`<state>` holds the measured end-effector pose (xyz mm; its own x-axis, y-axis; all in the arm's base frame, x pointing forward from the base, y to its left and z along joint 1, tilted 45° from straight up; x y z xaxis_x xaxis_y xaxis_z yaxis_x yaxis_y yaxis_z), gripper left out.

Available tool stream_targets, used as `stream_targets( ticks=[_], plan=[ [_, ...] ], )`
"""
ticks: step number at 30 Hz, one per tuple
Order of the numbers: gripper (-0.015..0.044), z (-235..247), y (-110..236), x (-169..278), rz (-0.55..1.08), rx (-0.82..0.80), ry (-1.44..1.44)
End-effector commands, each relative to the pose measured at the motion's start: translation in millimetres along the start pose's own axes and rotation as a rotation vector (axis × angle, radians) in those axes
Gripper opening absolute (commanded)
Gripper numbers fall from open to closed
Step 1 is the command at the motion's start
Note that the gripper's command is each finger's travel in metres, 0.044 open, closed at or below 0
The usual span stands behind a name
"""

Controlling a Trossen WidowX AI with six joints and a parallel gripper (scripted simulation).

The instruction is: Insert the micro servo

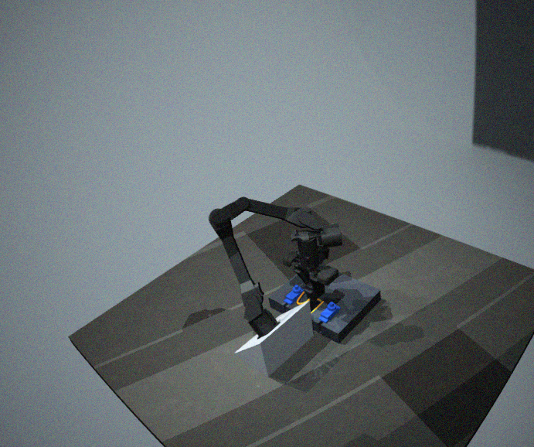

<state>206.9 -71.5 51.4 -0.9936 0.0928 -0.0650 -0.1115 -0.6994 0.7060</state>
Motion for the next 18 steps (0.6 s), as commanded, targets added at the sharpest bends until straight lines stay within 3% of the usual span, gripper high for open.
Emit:
stream_targets(
  ticks=[1,18],
  plan=[
    [0.0,2,1,18,0.001,0.004,0.014],
    [0.0,3,-16,23,0.001,0.004,0.022]
  ],
)
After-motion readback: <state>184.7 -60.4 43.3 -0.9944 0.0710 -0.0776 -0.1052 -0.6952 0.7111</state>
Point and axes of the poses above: the point midway between the two fingers, 35 mm back from their tips, its own y axis back along the fingers, its own z axis across the jaws, x = y × z, the point moved 1 cm from there along y, back along the fingers, and after that the axes turned 5 degrees about y, right-handed, at the moved point
